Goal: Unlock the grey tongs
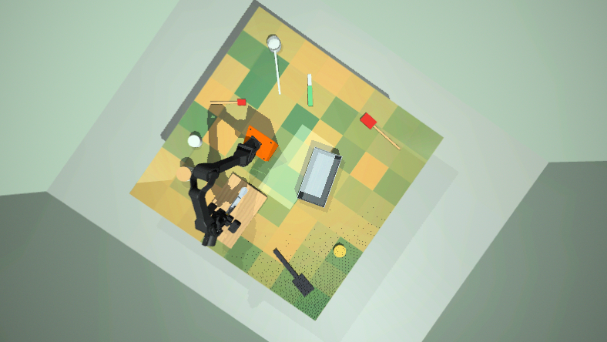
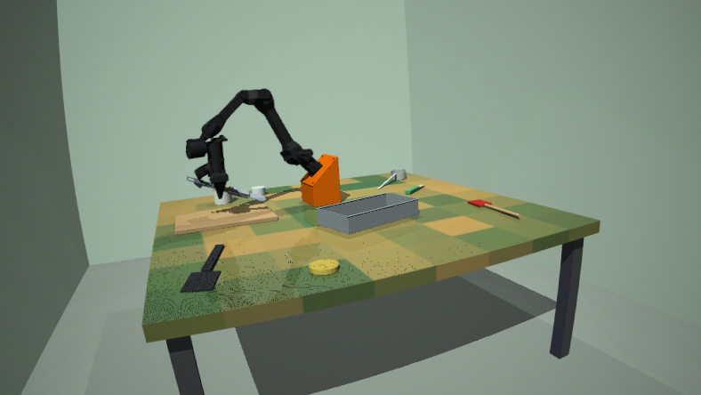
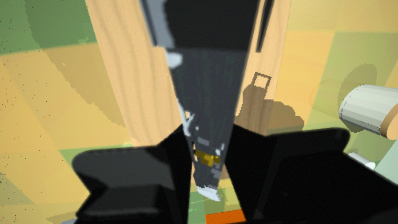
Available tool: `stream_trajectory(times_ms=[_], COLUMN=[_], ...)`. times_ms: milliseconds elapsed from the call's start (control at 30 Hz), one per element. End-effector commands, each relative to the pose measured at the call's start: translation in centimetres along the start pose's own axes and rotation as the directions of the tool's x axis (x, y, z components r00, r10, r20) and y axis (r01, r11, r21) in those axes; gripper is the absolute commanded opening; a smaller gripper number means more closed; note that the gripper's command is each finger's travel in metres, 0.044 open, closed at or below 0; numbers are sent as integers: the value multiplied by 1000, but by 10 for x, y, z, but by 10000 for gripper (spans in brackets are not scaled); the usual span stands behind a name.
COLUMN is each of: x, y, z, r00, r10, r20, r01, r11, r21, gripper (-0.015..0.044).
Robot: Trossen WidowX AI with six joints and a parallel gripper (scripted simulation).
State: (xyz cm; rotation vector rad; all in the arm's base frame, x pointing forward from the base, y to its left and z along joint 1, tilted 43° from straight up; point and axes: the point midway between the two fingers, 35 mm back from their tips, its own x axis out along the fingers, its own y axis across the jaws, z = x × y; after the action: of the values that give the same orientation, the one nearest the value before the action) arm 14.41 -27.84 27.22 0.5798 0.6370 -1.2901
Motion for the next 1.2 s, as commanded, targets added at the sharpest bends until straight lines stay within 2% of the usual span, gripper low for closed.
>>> stream_trajectory(times_ms=[0,833,1167], x=[8,38,36], y=[0,-3,-4], z=[-2,-5,-4], r00=[1000,1000,1000], r10=[2,1,-3], r20=[-4,-2,0], r01=[-2,-1,3], r11=[1000,1000,1000], r21=[-7,-9,-3], gripper=[-150,-150,113])
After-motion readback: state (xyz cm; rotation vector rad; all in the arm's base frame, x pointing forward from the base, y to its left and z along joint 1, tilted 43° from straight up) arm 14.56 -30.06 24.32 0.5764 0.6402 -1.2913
